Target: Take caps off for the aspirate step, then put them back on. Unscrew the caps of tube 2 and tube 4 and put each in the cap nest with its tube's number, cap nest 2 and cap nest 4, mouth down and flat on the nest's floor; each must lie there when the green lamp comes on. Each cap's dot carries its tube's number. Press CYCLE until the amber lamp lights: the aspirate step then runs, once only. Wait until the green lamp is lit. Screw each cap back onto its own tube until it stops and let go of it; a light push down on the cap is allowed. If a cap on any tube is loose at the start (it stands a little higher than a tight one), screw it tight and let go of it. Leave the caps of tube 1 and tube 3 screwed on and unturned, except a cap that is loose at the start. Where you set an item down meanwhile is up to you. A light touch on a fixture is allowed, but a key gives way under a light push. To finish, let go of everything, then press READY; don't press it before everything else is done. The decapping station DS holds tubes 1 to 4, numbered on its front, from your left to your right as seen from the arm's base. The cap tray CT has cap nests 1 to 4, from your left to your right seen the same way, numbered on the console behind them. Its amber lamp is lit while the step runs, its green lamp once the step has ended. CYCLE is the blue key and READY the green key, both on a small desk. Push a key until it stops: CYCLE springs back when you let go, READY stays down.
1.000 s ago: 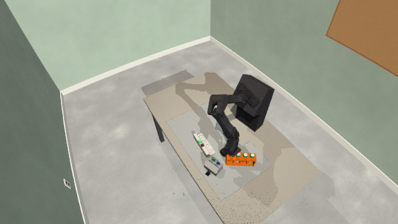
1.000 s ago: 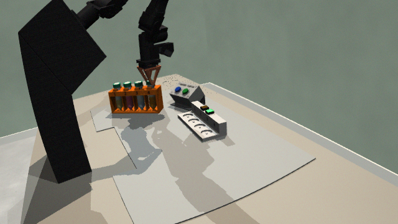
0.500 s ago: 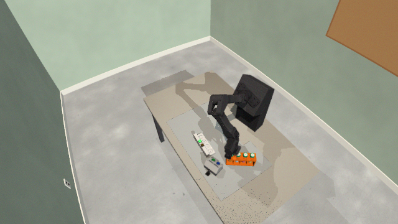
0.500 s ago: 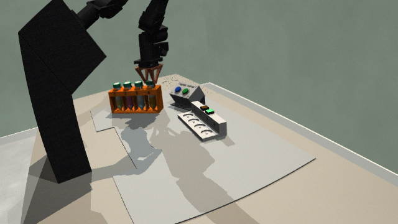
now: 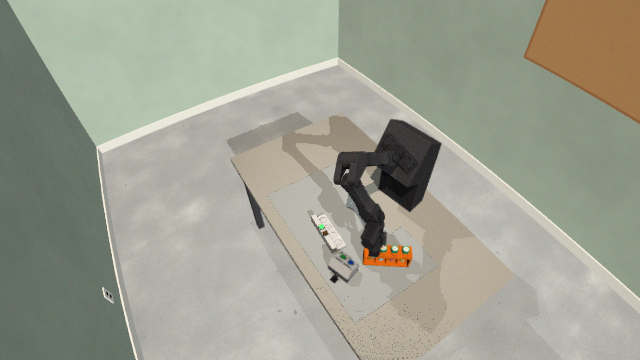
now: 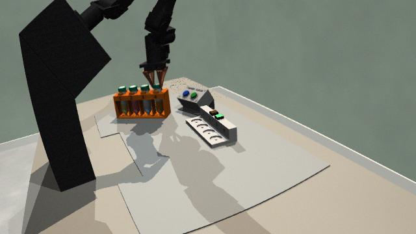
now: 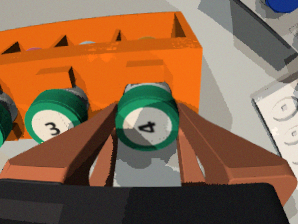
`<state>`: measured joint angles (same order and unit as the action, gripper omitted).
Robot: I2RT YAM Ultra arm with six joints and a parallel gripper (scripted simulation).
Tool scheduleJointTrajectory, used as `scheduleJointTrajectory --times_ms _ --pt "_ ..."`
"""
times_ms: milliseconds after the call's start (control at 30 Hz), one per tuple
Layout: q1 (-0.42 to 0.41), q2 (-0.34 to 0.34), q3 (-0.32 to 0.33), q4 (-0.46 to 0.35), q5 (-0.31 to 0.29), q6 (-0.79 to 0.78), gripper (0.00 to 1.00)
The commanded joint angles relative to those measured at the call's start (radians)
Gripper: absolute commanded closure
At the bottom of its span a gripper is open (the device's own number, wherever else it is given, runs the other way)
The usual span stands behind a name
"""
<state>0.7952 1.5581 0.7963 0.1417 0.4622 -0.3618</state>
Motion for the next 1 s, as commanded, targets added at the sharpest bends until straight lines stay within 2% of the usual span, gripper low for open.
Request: scheduleJointTrajectory --times_ms 0,400,633,700,967 --pt "0.004 -0.007 0.0 0.001 0.001 -0.019 1.0" --pt "0.003 -0.007 -0.001 0.001 0.0 -0.02 1.0" --pt "0.003 -0.006 0.0 0.003 0.0 0.213 1.0" --pt "0.003 -0.006 0.0 0.003 0.0 0.213 1.0" --pt "0.002 -0.004 0.0 0.004 -0.001 0.479 1.0"
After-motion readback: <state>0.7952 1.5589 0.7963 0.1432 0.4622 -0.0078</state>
